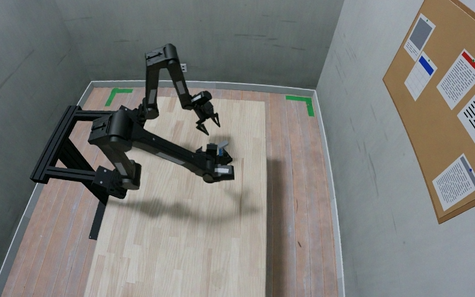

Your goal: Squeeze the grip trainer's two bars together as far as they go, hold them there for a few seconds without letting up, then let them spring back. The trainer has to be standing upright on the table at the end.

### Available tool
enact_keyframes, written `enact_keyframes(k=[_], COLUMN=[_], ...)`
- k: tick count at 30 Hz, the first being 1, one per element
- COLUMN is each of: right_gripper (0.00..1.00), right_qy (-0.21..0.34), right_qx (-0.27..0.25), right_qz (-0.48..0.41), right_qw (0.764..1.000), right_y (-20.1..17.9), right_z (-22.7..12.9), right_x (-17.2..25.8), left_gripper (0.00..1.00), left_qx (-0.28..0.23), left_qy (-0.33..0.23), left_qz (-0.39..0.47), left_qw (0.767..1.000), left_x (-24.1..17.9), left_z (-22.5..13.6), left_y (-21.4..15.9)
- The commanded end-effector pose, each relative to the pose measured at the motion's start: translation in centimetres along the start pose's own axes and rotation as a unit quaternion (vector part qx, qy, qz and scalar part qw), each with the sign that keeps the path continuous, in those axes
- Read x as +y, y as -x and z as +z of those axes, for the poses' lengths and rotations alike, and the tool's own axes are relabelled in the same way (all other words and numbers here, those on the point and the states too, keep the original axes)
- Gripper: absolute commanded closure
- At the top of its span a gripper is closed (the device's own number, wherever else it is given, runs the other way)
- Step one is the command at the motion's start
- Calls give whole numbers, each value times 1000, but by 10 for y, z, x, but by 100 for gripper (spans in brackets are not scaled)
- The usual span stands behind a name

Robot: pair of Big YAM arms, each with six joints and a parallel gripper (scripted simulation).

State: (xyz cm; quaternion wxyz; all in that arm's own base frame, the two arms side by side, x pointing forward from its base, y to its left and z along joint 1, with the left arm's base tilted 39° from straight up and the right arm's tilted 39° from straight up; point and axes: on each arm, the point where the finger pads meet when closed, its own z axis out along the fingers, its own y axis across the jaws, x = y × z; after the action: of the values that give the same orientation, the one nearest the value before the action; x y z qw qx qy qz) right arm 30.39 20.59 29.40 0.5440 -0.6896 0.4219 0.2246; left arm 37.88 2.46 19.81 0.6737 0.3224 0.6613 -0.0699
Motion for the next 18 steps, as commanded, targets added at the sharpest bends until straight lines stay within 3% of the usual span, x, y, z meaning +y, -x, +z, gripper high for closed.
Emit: enact_keyframes(k=[1, 18], right_gripper=[0, 0], right_qy=[-4, -4], right_qx=[-4, -4], right_qz=[-21, -20], right_qw=[1000, 1000], right_y=[10, 10], right_z=[-2, -2], right_x=[-16, -16], left_gripper=[8, 8], left_qx=[17, 56], left_qy=[17, 95], left_qz=[-31, -87], left_qw=[999, 990], left_x=[-9, -14], left_z=[4, 11], left_y=[24, 68])
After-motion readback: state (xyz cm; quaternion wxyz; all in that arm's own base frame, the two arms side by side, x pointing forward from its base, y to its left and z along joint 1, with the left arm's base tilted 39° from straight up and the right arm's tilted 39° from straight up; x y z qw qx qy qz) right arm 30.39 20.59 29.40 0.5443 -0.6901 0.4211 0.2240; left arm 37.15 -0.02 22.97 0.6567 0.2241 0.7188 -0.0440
